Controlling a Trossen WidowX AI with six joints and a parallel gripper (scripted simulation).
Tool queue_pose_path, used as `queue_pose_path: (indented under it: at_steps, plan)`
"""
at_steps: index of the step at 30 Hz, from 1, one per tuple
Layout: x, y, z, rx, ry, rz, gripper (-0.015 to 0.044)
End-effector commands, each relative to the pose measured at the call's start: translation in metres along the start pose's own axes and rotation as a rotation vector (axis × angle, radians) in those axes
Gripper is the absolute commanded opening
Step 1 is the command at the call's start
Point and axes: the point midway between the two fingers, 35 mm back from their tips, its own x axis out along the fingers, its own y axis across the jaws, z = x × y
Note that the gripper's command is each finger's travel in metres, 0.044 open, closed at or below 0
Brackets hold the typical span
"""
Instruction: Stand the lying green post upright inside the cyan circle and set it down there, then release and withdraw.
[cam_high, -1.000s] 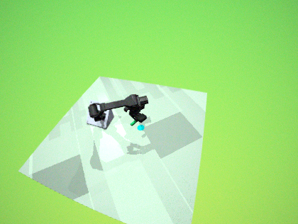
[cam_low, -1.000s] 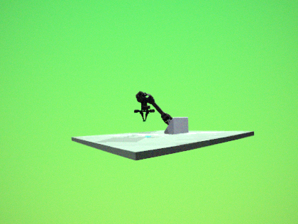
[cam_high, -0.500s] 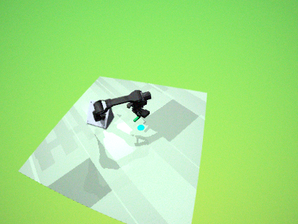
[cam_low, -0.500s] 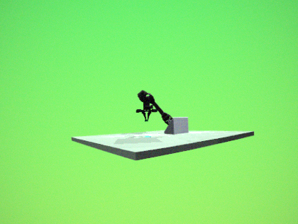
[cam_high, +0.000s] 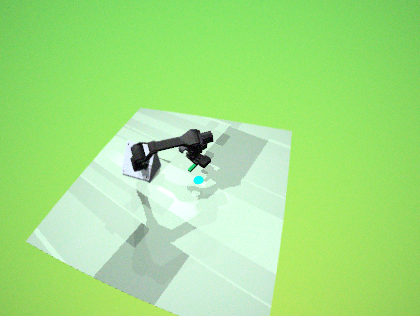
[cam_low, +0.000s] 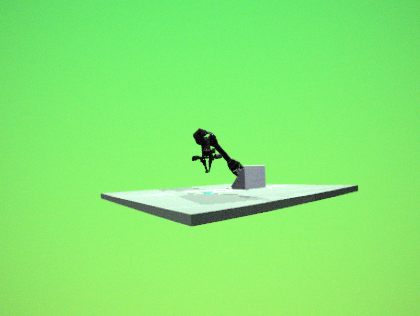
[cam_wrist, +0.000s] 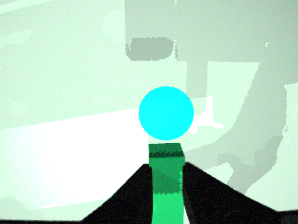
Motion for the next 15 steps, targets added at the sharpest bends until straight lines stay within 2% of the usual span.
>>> queue_pose_path:
  at_steps: [1, 15]
  plan:
    - [0.0049, 0.0017, -0.0011, -0.001, -0.025, 0.032, 0.0023]
    - [0.0128, 0.0048, -0.0017, 0.006, -0.108, 0.099, 0.0023]
